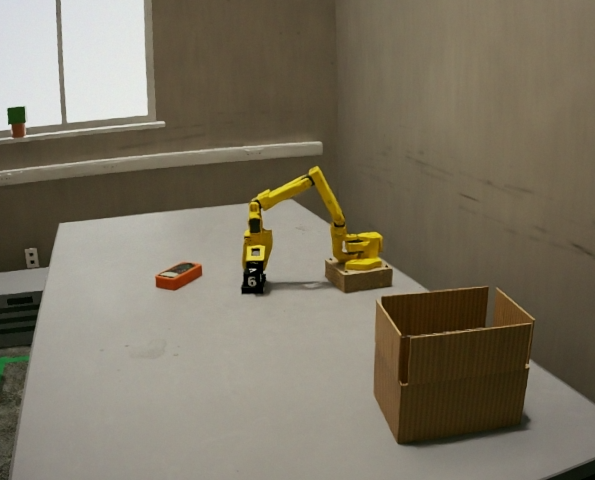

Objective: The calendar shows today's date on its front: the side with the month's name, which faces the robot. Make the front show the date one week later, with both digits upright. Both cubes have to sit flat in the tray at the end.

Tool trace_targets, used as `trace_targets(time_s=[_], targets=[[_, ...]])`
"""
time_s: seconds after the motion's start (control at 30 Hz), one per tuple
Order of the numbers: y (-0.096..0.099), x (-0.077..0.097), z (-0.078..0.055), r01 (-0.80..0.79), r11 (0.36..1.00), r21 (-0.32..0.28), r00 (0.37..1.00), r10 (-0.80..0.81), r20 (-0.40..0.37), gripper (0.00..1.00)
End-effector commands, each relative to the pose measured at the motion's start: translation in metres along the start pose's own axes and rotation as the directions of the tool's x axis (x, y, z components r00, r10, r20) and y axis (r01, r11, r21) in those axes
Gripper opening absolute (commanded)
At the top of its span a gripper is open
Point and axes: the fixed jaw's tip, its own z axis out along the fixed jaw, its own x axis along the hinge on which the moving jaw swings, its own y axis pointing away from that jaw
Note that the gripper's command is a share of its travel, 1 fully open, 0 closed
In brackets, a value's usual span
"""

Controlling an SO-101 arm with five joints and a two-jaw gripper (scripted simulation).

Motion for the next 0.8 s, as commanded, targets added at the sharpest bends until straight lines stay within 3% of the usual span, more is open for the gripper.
trace_targets(time_s=[0.0, 0.77], targets=[[-0.0031, 0.0017, -0.0049, -0.017, 1.0, 0.021, 1.0, 0.017, 0.002, 0.0], [-0.0036, 0.0017, -0.0092, -0.017, 1.0, 0.021, 1.0, 0.017, 0.002, 0.0]])
